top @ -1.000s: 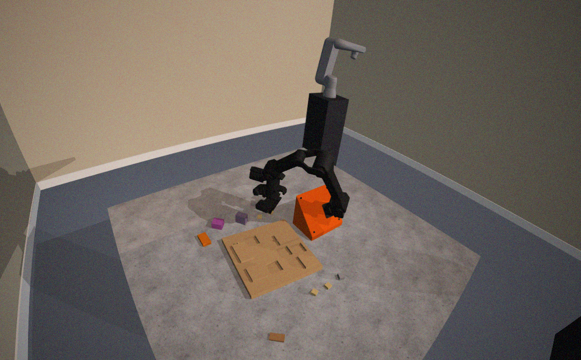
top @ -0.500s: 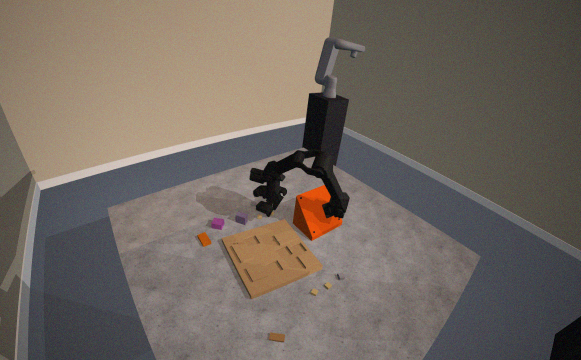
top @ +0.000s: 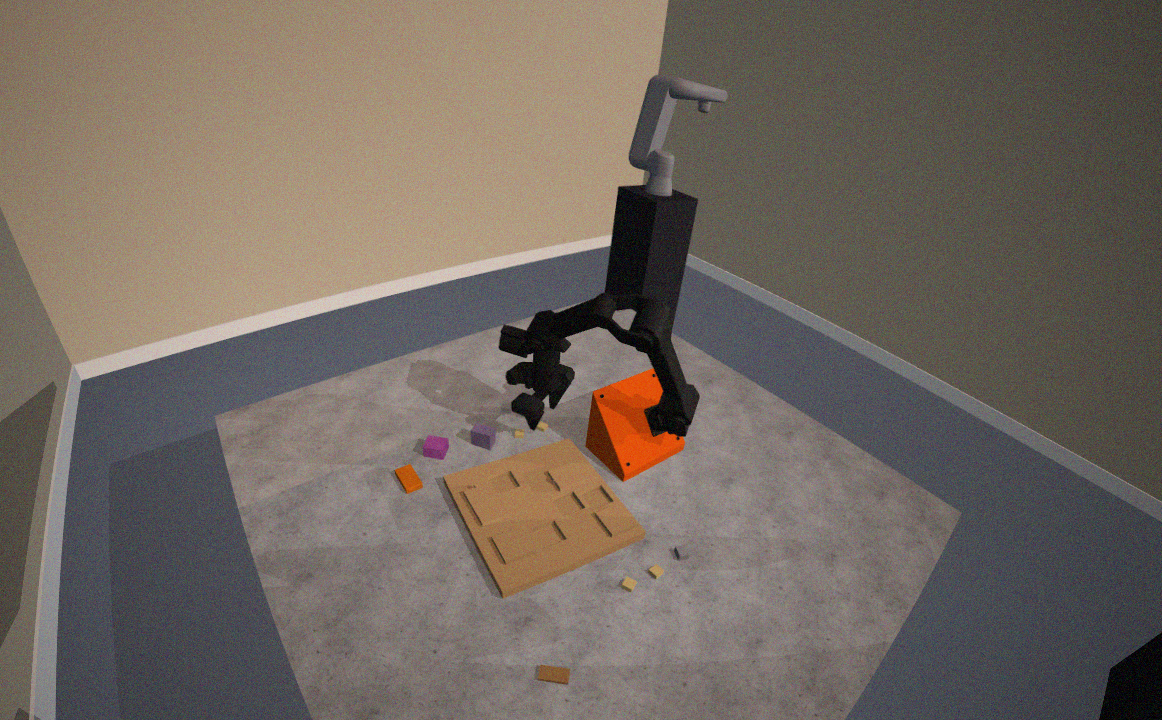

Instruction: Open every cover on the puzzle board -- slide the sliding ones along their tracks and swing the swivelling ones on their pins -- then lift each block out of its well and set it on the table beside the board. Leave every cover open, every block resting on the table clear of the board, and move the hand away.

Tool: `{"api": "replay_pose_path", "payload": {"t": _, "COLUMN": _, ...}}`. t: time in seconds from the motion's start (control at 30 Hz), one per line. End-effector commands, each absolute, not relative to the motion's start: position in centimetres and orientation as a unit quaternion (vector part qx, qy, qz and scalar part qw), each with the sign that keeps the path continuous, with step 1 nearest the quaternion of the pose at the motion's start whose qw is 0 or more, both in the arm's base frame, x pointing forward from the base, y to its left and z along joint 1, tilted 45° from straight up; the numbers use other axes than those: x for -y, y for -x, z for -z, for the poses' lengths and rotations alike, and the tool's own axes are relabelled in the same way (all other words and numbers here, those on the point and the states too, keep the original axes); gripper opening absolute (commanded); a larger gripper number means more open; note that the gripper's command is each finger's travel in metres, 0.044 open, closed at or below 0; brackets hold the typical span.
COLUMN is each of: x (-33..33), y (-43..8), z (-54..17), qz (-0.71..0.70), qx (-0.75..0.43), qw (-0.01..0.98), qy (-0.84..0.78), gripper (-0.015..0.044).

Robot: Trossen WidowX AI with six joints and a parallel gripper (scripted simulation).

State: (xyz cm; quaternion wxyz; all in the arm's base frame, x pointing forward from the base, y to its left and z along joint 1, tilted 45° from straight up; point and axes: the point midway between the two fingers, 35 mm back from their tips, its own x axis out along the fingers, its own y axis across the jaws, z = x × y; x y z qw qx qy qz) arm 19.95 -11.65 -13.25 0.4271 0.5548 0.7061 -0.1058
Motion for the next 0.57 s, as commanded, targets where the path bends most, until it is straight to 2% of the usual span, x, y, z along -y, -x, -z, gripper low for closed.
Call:
{"api": "replay_pose_path", "payload": {"t": 0.0, "x": 12.8, "y": -20.1, "z": 12.3, "qz": 0.107, "qx": -0.705, "qw": 0.431, "qy": -0.553, "gripper": 0.044}}
{"api": "replay_pose_path", "payload": {"t": 0.53, "x": 15.0, "y": -20.5, "z": 9.1, "qz": 0.1, "qx": -0.707, "qw": 0.441, "qy": -0.543, "gripper": 0.044}}
